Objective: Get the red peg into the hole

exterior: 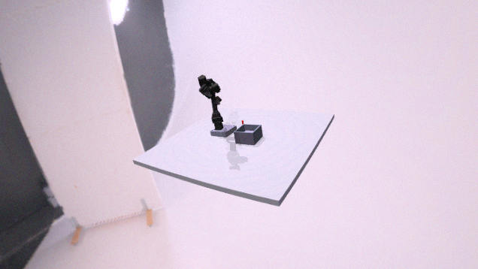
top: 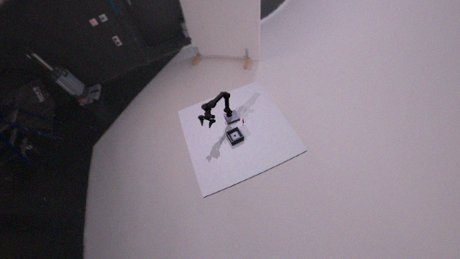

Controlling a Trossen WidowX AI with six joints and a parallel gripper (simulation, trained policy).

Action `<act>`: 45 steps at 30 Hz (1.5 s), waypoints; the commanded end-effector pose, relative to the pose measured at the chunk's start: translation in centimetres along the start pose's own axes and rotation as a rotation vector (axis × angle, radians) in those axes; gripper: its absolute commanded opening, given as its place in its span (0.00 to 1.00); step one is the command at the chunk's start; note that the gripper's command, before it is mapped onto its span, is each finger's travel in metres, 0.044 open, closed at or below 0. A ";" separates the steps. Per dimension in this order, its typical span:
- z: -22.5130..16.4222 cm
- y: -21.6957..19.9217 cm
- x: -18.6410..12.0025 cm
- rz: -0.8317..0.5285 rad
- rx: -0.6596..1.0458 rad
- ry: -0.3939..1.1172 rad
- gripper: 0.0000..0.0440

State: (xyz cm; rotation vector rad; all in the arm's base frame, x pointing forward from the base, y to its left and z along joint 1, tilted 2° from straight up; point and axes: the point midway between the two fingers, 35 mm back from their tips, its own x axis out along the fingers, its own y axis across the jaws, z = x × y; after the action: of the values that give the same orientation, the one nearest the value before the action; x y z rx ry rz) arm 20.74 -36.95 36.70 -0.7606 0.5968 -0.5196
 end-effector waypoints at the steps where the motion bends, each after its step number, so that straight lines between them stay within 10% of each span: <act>1: 1.8 2.8 0.7 0.071 0.101 0.006 1.00; 20: 10.6 18.7 -1.0 0.443 0.566 0.187 1.00; 45: 11.0 37.0 -13.9 0.575 0.894 0.813 1.00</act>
State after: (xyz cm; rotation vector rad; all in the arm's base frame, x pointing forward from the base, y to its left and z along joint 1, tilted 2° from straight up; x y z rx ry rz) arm 27.29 -1.46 20.38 0.4917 1.1183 -0.4331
